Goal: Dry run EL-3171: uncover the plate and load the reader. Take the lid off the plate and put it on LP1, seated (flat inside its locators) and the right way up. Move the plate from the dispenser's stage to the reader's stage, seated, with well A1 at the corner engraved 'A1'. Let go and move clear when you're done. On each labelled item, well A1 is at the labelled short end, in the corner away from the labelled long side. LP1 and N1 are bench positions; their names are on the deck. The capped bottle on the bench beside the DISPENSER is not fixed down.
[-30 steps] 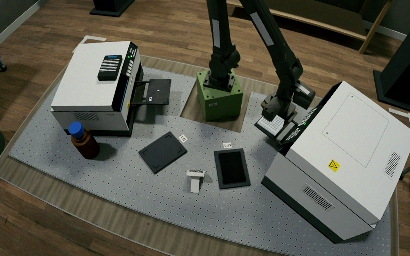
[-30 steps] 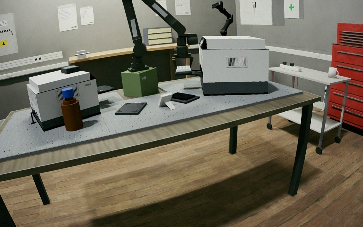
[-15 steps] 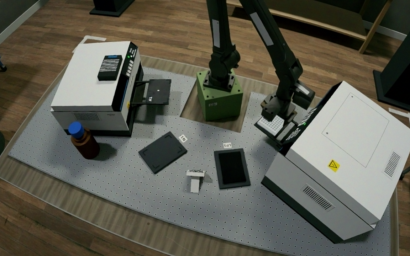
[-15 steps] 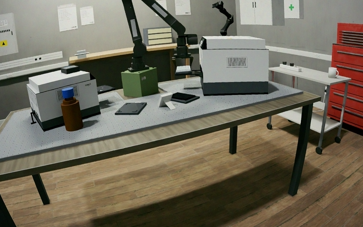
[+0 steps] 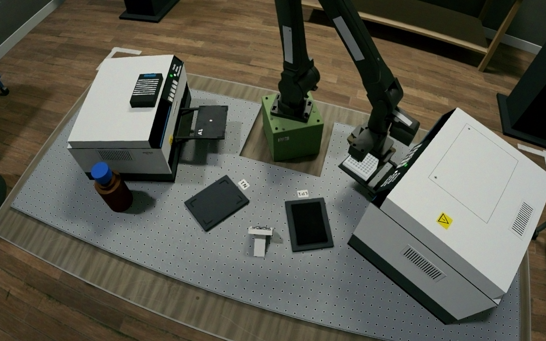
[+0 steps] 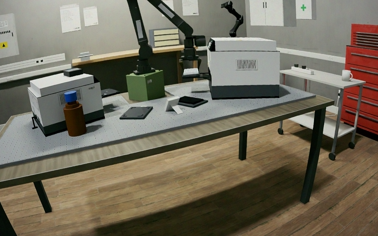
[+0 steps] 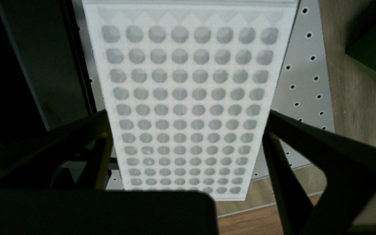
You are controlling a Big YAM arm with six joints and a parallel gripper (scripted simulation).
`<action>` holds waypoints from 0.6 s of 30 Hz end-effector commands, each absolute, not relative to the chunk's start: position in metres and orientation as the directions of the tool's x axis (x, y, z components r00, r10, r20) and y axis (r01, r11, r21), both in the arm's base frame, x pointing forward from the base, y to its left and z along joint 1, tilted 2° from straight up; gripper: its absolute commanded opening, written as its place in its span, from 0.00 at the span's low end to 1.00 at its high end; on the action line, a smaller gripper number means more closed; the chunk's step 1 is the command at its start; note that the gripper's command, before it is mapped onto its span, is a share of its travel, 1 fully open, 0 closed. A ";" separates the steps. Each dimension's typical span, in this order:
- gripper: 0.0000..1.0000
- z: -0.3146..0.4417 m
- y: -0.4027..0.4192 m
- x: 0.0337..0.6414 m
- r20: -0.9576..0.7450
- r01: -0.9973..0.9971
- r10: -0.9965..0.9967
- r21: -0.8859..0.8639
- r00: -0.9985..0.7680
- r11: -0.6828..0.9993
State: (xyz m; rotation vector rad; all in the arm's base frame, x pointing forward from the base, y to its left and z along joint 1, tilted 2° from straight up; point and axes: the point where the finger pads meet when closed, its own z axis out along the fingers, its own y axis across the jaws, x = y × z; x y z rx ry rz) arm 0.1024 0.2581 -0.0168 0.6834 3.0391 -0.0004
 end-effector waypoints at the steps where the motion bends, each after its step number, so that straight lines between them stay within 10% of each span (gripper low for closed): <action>1: 0.86 0.002 0.284 0.115 -0.017 0.431 0.434 0.085 -0.901 0.898; 18: 0.86 0.006 0.289 0.117 -0.016 0.430 0.434 0.094 -0.901 0.898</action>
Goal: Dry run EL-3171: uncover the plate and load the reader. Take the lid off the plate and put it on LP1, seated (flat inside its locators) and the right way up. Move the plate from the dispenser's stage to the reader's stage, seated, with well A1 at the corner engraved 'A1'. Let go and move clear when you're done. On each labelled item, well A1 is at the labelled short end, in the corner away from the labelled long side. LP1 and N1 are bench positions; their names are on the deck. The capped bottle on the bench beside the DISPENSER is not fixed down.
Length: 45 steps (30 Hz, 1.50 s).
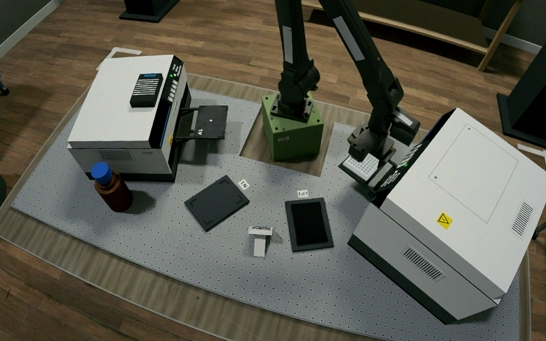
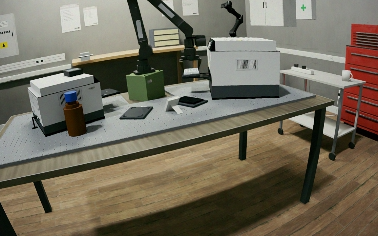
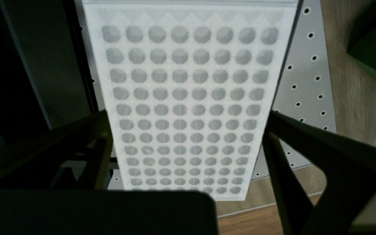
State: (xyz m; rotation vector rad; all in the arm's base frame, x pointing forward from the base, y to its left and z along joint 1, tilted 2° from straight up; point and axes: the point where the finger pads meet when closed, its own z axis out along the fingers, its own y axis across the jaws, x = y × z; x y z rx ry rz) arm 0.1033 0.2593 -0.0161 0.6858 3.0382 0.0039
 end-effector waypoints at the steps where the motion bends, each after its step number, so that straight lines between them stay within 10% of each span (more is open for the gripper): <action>1: 0.86 0.005 0.289 0.117 -0.016 0.430 0.434 0.093 -0.901 0.898; 45: 0.86 0.002 0.284 0.114 -0.017 0.431 0.433 0.071 -0.901 0.900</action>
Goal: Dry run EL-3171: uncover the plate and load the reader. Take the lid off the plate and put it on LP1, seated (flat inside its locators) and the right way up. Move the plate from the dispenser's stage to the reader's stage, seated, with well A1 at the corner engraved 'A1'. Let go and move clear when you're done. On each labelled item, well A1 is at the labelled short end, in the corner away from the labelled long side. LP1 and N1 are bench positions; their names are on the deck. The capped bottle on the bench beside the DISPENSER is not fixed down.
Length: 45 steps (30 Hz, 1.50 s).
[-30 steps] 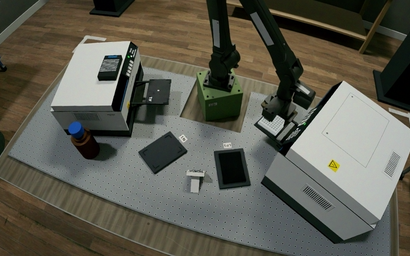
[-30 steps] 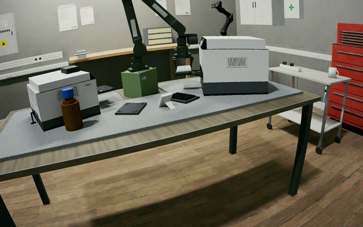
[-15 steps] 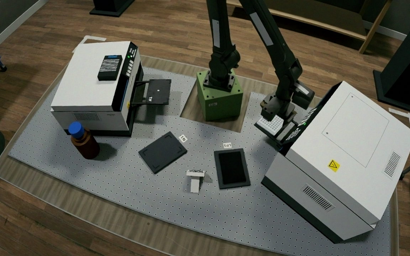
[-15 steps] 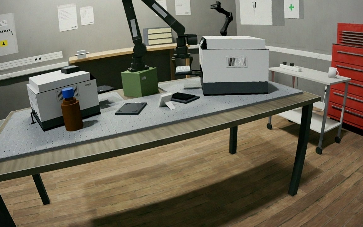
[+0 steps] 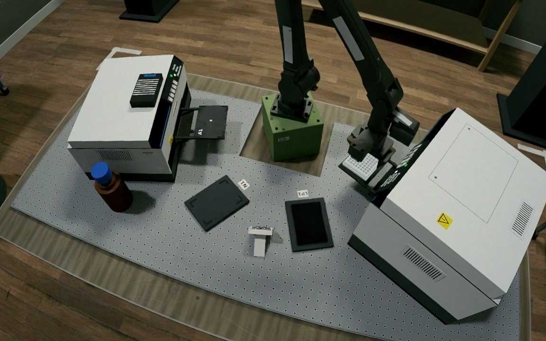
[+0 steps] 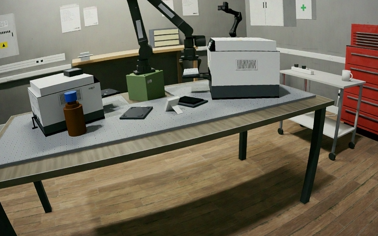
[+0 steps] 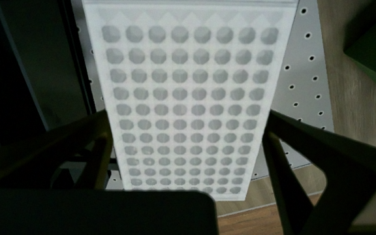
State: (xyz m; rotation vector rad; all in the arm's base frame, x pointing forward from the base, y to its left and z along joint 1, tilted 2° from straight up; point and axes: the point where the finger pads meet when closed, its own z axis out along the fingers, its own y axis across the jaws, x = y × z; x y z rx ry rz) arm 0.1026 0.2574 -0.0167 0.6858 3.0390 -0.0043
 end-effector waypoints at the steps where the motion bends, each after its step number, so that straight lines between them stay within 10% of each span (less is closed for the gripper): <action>1: 0.86 0.003 0.285 0.114 -0.016 0.430 0.433 0.075 -0.901 0.899; 45: 0.86 0.001 0.282 0.113 -0.018 0.430 0.432 0.061 -0.902 0.901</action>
